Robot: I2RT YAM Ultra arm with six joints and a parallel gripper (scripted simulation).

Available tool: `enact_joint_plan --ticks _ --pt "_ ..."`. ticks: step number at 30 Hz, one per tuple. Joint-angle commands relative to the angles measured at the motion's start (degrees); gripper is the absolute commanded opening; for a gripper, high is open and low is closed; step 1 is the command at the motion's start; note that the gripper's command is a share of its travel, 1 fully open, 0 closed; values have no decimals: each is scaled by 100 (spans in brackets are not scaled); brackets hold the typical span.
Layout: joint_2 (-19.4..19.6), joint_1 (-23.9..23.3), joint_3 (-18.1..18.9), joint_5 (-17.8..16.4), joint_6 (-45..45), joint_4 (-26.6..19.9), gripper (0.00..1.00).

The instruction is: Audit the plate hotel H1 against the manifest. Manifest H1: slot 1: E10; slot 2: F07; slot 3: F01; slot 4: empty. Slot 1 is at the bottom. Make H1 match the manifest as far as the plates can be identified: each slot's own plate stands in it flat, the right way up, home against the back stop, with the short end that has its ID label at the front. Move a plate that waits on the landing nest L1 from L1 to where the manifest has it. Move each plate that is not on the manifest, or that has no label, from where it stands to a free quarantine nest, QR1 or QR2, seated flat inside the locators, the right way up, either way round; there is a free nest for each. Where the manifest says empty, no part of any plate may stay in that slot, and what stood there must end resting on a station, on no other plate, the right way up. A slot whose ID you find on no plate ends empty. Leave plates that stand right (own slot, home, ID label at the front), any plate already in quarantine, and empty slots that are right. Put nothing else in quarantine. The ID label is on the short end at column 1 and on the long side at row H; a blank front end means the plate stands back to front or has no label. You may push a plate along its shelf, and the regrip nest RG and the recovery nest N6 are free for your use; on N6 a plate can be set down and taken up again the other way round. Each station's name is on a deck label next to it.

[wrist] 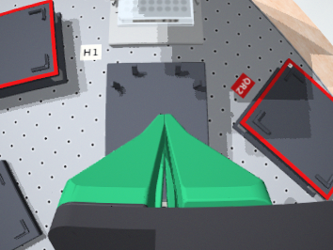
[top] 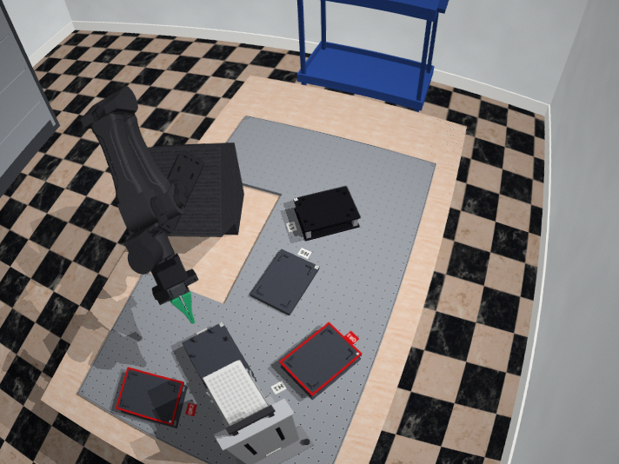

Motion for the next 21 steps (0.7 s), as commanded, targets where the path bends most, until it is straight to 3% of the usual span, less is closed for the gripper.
enact_joint_plan --ticks 1,2,3,10,21 --pt "85 -23 192 -237 -24 83 0" --pt "87 -26 193 -239 -23 84 0" --pt "-138 90 245 -208 -12 -130 100" --pt "-341 358 515 103 53 -593 100" --pt "-668 1431 1200 1101 125 -1613 100"
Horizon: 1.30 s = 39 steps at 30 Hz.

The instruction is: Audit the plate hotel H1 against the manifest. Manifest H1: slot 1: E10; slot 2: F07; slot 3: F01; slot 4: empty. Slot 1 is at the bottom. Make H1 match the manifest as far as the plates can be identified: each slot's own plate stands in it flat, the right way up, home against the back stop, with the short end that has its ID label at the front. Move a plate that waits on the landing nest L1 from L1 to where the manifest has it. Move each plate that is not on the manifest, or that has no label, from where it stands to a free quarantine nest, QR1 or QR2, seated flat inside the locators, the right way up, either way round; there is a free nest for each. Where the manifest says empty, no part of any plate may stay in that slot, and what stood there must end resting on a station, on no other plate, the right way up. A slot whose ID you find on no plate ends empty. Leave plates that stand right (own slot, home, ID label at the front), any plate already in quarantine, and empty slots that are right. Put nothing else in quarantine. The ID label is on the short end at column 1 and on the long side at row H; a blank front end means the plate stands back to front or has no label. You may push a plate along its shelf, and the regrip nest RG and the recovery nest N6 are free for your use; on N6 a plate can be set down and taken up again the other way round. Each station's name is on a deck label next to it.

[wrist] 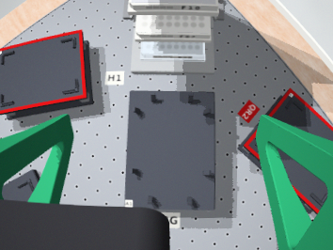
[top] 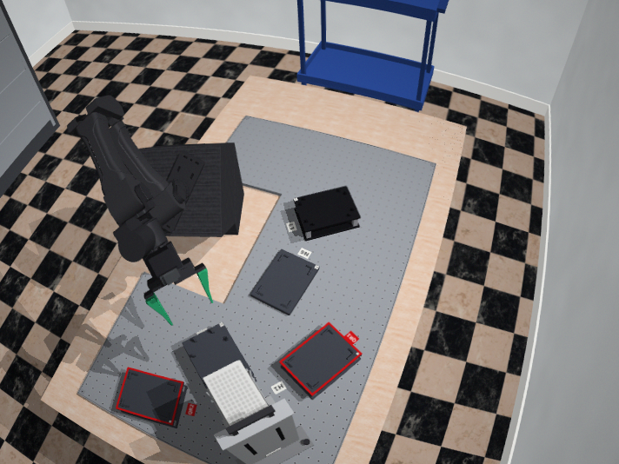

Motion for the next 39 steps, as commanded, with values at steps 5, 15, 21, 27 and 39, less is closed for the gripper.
enact_joint_plan --ticks 5,15,21,27,39 --pt "-224 739 464 842 87 -562 100" --pt "-187 1378 477 1570 95 -479 100" --pt "-182 1440 476 1644 86 -474 100" --pt "-182 1445 477 1651 84 -473 100" --pt "-182 1443 477 1641 83 -473 100"
